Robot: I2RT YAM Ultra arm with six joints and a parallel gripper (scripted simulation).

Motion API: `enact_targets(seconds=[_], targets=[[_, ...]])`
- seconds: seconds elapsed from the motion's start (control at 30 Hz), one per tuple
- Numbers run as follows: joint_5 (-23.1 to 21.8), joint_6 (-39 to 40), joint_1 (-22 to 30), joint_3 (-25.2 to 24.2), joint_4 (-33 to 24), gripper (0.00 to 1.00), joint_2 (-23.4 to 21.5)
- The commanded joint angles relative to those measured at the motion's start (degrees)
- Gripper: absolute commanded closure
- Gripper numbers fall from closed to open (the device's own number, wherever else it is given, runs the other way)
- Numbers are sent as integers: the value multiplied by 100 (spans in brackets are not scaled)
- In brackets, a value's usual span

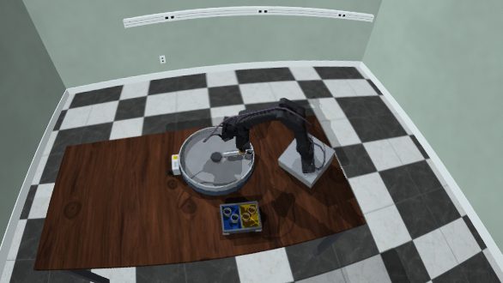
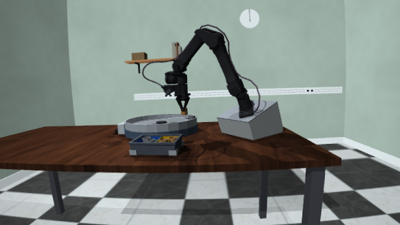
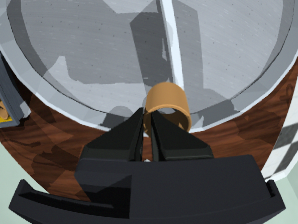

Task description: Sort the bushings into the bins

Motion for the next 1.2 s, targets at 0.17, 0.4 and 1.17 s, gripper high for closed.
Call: enact_targets(seconds=[0.17, 0.4, 1.17], targets=[[-40, -209, -217, 459, -694, 100, -329], [-35, -218, -222, 473, -718, 100, -329], [-35, -206, -223, 475, -714, 100, -331]])
